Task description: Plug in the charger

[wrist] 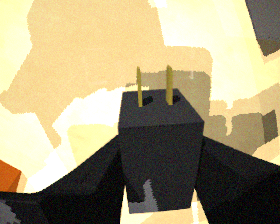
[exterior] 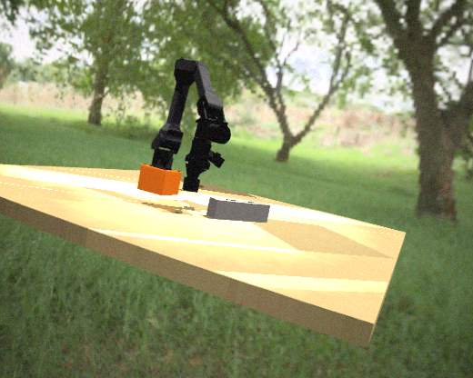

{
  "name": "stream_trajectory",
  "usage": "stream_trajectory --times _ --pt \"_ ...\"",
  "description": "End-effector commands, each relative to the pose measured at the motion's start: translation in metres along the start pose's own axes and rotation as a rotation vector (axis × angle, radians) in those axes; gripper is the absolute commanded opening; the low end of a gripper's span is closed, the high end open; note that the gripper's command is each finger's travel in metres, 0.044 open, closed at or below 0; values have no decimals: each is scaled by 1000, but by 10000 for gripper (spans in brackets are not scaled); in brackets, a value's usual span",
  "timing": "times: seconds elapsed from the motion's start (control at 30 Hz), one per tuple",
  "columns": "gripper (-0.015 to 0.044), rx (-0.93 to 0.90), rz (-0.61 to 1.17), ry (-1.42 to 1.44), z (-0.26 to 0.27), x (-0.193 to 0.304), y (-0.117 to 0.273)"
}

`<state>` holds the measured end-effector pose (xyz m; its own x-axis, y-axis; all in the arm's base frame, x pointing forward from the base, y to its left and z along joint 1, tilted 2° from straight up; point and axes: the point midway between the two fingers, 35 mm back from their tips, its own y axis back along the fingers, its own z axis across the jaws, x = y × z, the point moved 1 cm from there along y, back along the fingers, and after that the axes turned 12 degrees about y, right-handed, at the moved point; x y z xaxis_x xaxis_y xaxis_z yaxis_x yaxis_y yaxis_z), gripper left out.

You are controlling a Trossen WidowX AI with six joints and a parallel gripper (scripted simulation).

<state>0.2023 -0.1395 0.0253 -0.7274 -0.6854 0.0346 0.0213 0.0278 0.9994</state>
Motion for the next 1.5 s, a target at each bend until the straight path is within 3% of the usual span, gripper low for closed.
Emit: stream_trajectory --times 0.0,1.47 --pt "0 6 -5 -37 -3 -5 0" --pt "0 -19 -32 -509 -4 -62 -12"
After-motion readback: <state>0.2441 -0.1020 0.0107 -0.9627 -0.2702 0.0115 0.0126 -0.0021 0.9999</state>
